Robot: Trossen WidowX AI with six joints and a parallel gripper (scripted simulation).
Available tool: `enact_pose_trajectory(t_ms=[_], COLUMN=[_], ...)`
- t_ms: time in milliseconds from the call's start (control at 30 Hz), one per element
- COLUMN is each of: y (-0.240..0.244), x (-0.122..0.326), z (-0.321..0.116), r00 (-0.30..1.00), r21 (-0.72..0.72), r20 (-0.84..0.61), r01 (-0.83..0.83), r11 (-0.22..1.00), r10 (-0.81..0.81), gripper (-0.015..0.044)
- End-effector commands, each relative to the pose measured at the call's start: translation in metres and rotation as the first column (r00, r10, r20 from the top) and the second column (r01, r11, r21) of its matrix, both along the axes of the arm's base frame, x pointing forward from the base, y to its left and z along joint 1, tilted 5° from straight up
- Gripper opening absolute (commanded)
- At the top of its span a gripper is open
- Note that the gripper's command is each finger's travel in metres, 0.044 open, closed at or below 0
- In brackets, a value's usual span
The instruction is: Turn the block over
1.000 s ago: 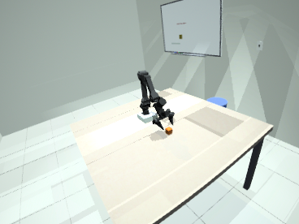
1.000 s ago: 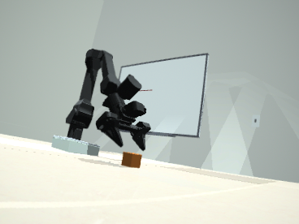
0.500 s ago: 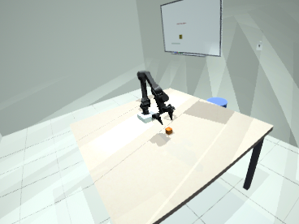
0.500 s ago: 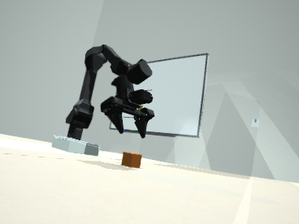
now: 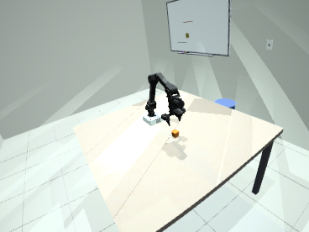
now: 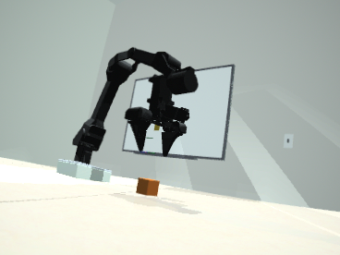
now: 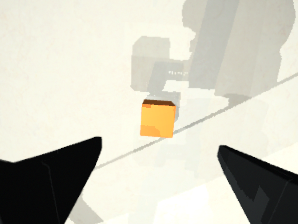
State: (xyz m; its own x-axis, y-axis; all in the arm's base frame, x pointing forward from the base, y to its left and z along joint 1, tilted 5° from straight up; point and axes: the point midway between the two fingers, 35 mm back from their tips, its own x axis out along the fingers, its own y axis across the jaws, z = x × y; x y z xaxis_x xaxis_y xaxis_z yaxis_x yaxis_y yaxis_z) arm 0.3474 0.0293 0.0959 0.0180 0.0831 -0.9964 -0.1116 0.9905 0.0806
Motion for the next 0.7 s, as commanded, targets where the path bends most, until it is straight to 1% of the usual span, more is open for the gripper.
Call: enact_pose_trajectory(t_ms=[0, 167, 300, 433, 667], y=[-0.001, 0.002, 0.002, 0.004, 0.005], x=[-0.001, -0.002, -0.002, -0.001, -0.001], z=[-0.002, -0.037, -0.037, -0.051, -0.054], r00=[1.000, 1.000, 1.000, 1.000, 1.000], r21=[-0.009, -0.009, -0.009, -0.009, -0.009], r20=[-0.027, -0.027, -0.027, -0.027, -0.027], r01=[-0.006, -0.006, -0.006, -0.006, -0.006], r11=[1.000, 1.000, 1.000, 1.000, 1.000], r10=[0.006, 0.006, 0.006, 0.006, 0.006], gripper=[0.0440, 0.0440, 0.0440, 0.0440, 0.0440])
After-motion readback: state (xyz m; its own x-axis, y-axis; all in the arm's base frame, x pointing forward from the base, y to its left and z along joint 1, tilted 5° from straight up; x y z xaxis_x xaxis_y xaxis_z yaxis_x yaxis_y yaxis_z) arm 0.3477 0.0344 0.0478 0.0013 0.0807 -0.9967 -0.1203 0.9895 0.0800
